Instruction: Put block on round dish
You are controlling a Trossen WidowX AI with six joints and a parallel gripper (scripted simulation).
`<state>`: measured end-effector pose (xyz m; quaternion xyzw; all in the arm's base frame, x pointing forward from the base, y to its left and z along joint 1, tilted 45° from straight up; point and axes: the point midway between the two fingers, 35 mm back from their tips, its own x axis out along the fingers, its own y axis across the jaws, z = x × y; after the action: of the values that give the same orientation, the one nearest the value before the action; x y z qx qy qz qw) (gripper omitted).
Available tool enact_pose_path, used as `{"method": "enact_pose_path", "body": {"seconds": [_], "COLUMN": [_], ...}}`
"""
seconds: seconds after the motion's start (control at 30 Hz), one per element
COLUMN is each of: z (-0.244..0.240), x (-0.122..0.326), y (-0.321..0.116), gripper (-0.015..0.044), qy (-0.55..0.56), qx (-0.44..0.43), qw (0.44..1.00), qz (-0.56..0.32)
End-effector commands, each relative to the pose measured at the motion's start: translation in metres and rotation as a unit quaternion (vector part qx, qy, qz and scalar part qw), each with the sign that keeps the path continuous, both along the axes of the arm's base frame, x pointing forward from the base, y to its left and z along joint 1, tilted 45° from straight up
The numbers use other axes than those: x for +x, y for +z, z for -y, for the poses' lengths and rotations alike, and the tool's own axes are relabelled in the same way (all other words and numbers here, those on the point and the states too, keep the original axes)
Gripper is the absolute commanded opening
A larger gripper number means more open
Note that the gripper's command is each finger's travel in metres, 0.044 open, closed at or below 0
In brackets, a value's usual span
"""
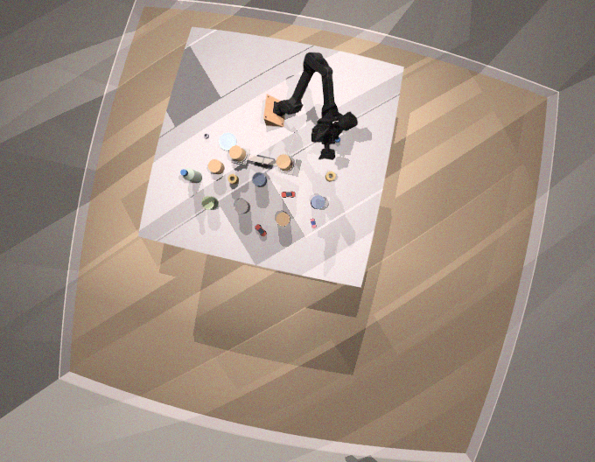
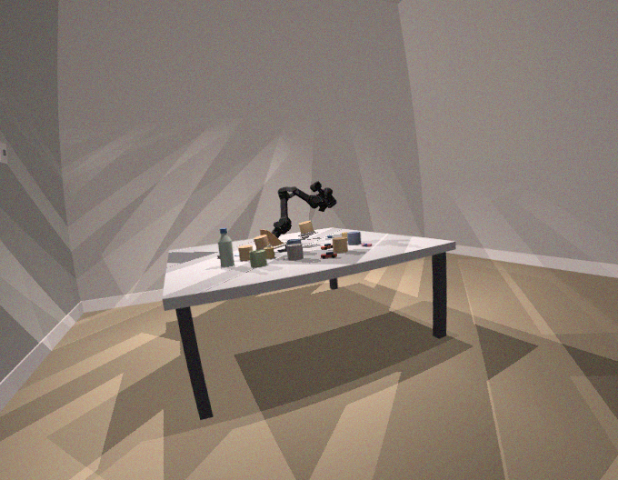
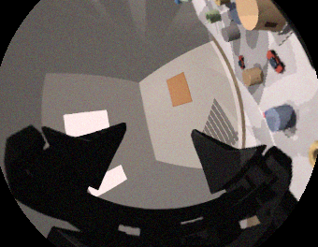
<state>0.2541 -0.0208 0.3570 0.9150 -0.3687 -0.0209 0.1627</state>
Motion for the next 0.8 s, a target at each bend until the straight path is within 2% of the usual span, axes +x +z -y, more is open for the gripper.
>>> {"method": "enact_pose_path", "body": {"seconds": [0.0, 0.37, 0.77], "z": [0.003, 0.013, 0.024], "x": [0.007, 0.027, 0.046], "y": [0.0, -0.012, -0.034], "gripper": [0.044, 0.044, 0.044], "qy": [0.002, 0.004, 0.032], "qx": [-0.027, -0.136, -0.255], "qw": [0.999, 0.98, 0.923], "qz": [-0.026, -0.145, -0.285]}}
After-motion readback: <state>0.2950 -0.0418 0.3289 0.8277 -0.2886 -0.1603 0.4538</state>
